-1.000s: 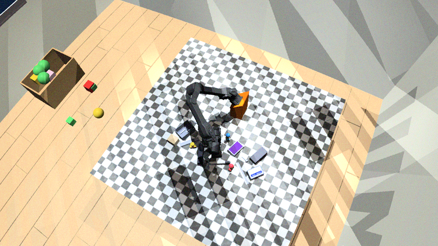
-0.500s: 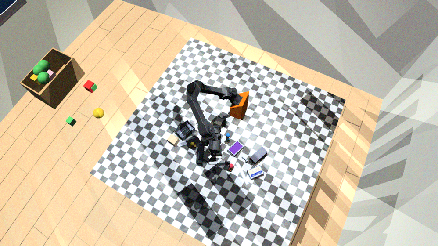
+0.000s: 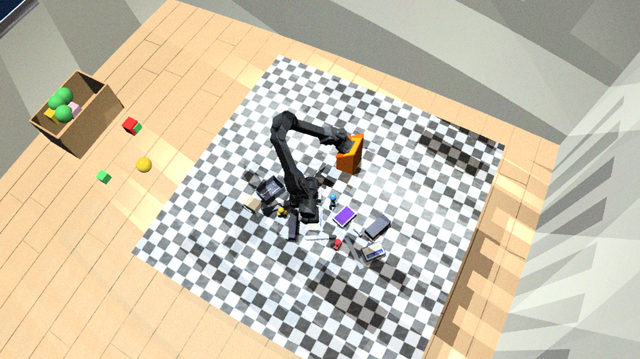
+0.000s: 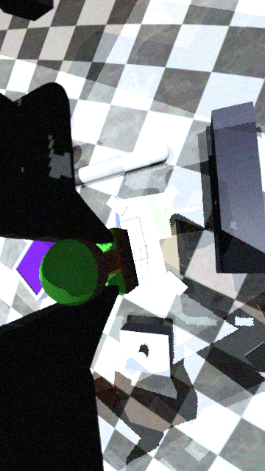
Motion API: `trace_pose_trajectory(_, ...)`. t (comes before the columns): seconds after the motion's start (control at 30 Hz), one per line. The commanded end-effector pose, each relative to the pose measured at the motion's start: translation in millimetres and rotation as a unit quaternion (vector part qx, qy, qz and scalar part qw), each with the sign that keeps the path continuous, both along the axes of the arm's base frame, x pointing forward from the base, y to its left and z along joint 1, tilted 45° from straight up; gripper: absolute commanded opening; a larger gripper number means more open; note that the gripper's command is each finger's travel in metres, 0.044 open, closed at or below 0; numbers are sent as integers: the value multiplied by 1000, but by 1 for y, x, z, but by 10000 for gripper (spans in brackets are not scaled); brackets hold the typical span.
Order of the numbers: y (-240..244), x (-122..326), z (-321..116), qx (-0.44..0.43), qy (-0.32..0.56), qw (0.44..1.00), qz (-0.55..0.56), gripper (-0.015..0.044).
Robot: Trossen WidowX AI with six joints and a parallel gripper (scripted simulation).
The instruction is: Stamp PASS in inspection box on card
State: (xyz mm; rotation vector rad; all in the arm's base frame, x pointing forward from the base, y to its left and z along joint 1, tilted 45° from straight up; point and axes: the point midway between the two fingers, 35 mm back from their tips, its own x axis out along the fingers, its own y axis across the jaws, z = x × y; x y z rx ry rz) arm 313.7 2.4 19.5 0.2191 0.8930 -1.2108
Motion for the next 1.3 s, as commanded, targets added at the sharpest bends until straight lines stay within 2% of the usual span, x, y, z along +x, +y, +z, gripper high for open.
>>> trace_pose_trajectory(0.0, -14, -9, 14, 0, 1, 1000, -1, 0)
trace_pose_trajectory(0.7, -70, -63, 62, -2, 1, 1000, -2, 0)
trace_pose_trajectory(1.03, -91, -94, 75, -6, 1, 1000, -3, 0)
trace_pose_trajectory(1.27, -92, -96, 75, -6, 1, 1000, -3, 0)
